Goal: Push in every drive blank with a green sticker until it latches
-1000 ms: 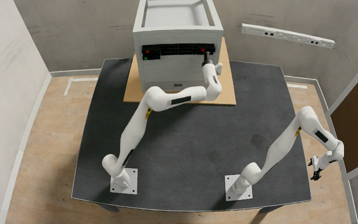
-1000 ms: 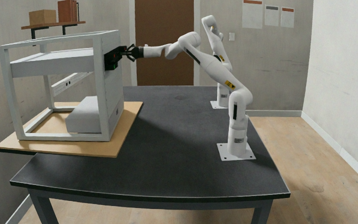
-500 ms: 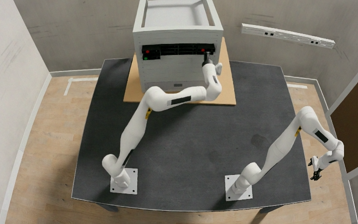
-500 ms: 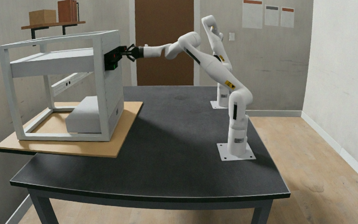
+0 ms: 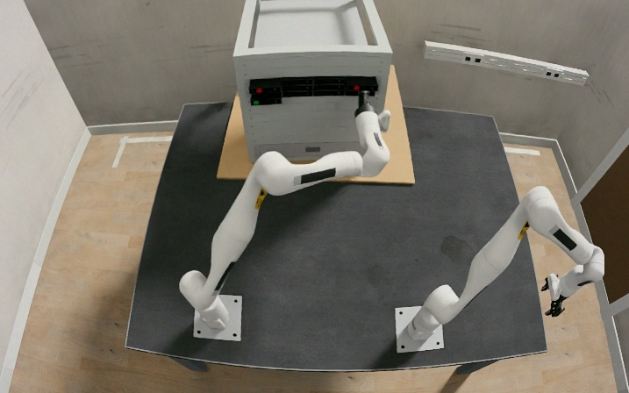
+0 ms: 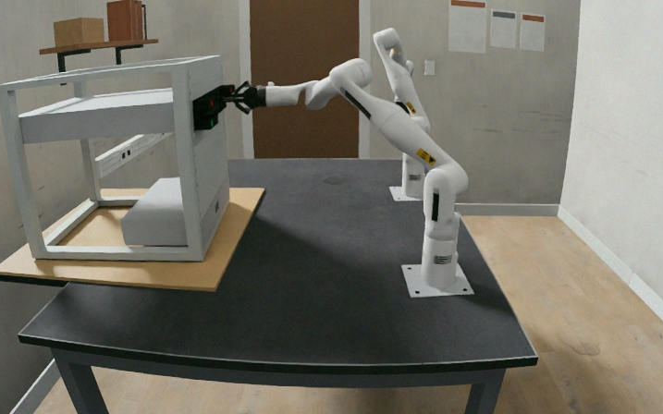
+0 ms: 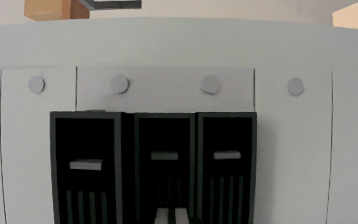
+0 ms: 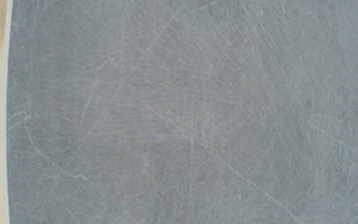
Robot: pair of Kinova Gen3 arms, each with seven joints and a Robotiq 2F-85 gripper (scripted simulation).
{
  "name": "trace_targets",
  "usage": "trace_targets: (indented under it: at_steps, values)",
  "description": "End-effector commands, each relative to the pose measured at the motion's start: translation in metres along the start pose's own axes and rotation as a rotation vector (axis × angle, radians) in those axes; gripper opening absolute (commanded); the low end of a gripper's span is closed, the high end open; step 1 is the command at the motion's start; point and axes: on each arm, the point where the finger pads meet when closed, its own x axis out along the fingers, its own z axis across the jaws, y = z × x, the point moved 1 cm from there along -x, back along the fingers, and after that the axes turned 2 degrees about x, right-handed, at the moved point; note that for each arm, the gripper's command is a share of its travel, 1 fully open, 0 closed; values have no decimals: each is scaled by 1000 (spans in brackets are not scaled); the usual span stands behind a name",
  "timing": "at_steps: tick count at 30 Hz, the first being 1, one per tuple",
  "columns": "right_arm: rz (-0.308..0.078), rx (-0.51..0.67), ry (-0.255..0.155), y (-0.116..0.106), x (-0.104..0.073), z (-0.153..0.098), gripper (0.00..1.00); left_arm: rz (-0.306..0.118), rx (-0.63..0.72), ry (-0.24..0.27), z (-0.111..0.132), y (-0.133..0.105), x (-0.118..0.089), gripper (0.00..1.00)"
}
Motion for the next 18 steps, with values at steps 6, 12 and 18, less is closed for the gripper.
trace_targets:
  at_steps: [6,12,18]
  values:
    - [-2,0,0,0,-1,0,1000,0,-2,2,-2,0,-2,99]
    - [-2,0,0,0,-1,0,1000,0,-2,2,-2,0,-11,99]
    - [-2,0,0,0,-1,0,1000,0,-2,2,-2,0,-40,99]
